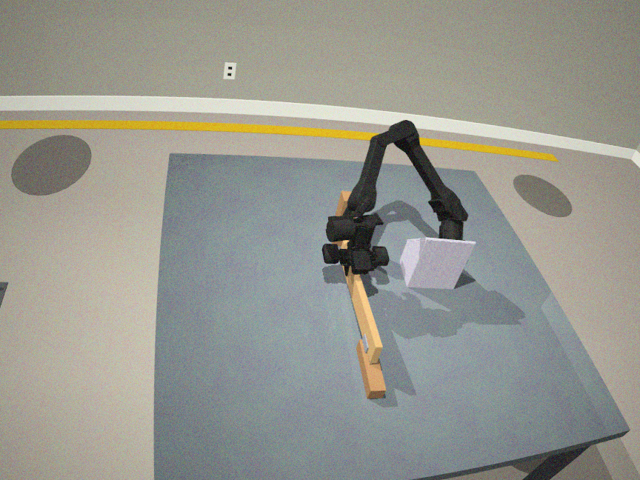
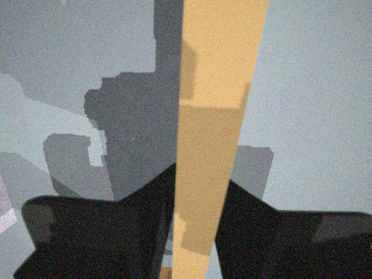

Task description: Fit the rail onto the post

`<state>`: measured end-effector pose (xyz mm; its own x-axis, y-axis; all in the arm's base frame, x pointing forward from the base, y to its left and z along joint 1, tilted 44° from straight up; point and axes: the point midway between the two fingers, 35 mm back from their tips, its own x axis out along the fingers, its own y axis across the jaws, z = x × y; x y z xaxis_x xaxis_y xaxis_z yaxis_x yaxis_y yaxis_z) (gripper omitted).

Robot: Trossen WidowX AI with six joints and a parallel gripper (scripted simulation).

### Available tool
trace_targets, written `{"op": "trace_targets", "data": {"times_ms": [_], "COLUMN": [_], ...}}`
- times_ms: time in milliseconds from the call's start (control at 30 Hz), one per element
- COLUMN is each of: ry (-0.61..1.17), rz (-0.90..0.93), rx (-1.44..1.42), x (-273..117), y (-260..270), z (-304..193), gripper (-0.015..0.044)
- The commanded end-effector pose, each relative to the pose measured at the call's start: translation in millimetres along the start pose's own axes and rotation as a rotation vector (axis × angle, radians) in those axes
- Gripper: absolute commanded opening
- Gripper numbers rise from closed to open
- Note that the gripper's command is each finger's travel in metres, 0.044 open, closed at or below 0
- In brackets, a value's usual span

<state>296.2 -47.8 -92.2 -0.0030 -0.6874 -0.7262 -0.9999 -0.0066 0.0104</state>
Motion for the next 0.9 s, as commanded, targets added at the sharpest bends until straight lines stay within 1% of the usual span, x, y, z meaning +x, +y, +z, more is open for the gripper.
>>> {"op": "trace_targets", "data": {"times_ms": [0, 867], "ry": [0.003, 0.003], "rz": [-0.001, -0.001], "rx": [-0.002, -0.002], "x": [0.0, -13.3], "y": [0.0, -2.3], "z": [0.0, 0.3], "gripper": [0.0, 0.0]}}
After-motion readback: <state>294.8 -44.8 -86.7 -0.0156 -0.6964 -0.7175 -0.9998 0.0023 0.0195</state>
